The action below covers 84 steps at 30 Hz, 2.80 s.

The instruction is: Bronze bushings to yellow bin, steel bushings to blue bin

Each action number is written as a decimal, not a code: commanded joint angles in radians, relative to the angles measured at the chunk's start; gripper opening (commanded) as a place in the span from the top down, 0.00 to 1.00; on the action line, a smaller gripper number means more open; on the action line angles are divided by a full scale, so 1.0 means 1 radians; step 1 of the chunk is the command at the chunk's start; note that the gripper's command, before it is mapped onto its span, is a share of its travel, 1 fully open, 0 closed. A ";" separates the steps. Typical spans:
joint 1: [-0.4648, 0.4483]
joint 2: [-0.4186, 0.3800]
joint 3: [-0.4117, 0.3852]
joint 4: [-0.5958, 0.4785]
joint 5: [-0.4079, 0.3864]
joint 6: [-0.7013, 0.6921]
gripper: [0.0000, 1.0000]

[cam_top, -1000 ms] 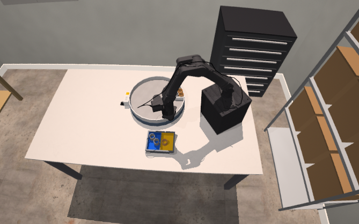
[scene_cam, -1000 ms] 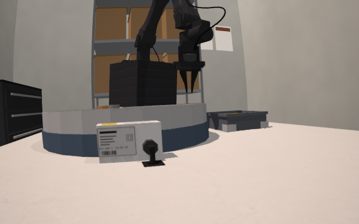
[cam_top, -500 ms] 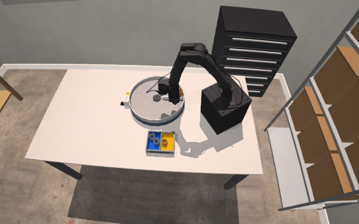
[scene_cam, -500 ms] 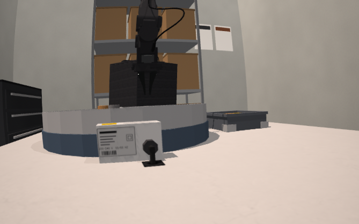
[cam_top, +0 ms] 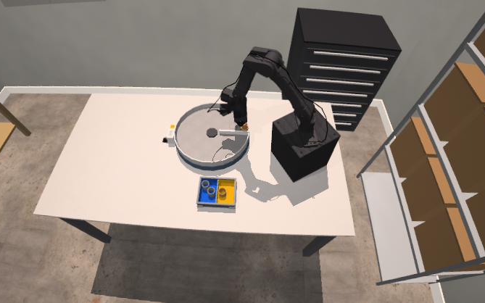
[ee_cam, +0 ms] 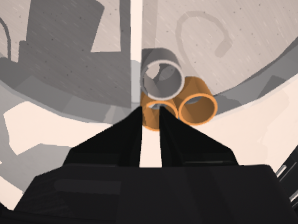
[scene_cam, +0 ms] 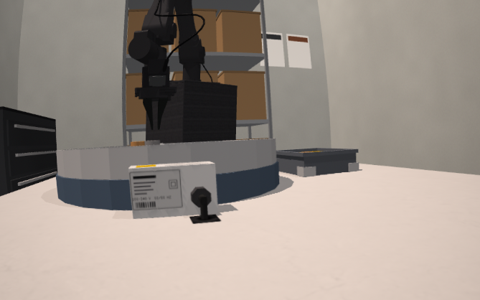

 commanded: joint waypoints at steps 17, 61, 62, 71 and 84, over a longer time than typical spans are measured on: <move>-0.179 0.053 0.117 -0.070 -0.027 -0.319 0.86; -0.178 0.056 0.121 -0.066 -0.028 -0.325 0.86; -0.178 0.056 0.121 -0.066 -0.028 -0.325 0.86; -0.186 0.065 0.125 -0.073 -0.028 -0.326 0.86; -0.186 0.065 0.125 -0.073 -0.028 -0.326 0.86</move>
